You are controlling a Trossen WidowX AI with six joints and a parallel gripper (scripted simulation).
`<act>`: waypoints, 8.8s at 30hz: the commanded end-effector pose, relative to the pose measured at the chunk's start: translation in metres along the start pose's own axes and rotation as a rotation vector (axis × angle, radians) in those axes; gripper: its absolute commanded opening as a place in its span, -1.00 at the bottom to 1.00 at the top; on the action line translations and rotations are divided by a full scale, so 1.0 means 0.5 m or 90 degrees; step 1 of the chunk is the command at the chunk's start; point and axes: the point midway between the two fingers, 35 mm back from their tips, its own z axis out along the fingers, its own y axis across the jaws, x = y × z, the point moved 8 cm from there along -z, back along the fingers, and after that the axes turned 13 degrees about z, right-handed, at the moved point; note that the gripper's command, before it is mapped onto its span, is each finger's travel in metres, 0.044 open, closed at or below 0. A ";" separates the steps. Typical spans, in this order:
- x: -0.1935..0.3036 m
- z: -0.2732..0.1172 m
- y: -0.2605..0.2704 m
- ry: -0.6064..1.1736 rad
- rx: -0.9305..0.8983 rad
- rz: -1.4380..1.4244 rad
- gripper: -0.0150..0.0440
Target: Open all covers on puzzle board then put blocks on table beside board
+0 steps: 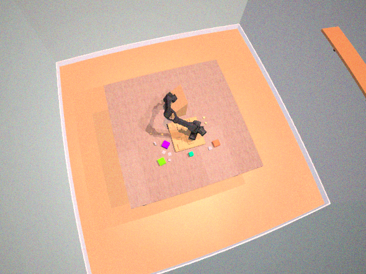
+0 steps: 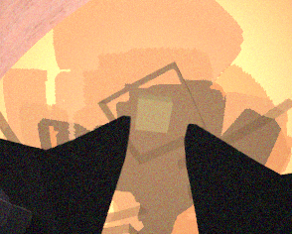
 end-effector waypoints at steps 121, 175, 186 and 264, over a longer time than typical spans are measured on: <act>0.102 -0.159 -0.119 -0.006 -0.016 -0.006 -0.22; 0.486 -0.158 -0.273 -0.003 -0.009 -0.007 -0.22; 0.566 -0.155 -0.263 0.008 0.000 -0.008 -0.22; 0.603 0.055 -0.260 0.017 0.010 -0.004 -0.13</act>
